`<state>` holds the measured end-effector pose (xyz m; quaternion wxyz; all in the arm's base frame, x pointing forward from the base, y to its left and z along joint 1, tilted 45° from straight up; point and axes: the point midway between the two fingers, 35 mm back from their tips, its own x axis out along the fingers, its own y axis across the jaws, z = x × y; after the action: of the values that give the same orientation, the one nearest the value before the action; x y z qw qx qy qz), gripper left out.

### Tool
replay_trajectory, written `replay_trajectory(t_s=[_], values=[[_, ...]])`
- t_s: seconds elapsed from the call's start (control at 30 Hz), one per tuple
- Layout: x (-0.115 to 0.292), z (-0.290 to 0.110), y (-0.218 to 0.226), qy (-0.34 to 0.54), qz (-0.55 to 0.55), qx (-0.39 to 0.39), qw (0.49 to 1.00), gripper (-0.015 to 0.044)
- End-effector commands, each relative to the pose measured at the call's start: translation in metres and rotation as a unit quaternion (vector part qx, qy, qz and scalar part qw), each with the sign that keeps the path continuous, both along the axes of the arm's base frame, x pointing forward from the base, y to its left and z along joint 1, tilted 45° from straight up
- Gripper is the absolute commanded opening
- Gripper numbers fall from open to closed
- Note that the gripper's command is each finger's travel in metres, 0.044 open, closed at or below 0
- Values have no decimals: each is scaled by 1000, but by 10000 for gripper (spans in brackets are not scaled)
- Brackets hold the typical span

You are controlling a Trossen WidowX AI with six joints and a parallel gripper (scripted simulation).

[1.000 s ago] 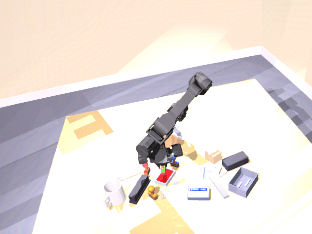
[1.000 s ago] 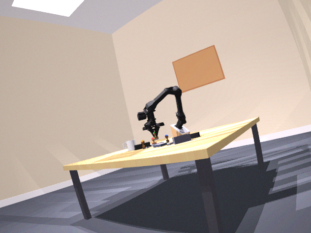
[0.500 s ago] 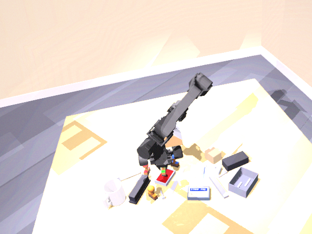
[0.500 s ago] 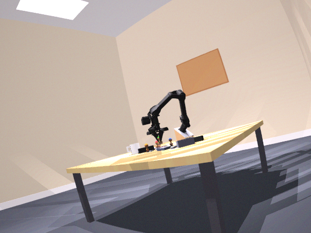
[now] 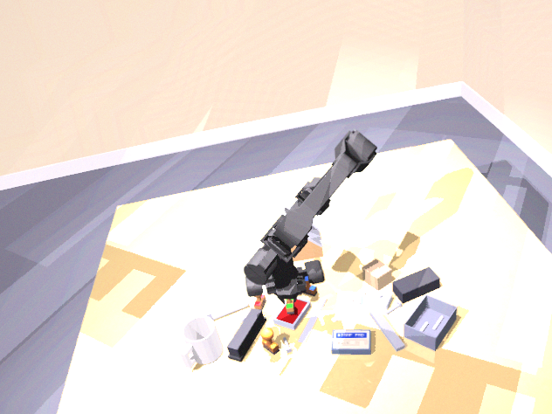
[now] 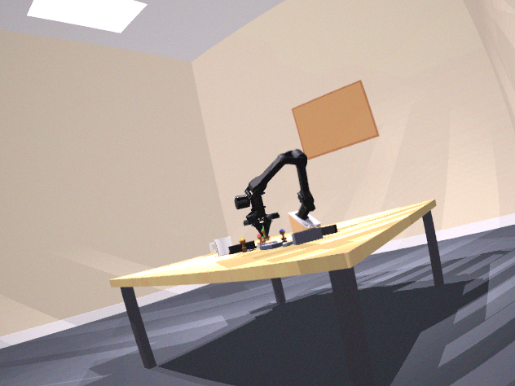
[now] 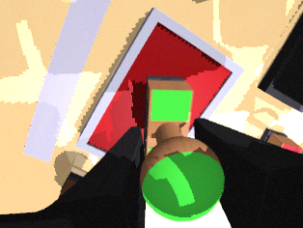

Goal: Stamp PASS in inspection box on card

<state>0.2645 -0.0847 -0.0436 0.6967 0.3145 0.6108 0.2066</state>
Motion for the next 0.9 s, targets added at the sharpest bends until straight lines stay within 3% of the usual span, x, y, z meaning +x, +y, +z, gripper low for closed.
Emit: replay_trajectory(t_s=[0.0,0.87], values=[[-1,-2,3,1,-2,3,1000,0],[0,-8,9,-1,1,3,1000,0]])
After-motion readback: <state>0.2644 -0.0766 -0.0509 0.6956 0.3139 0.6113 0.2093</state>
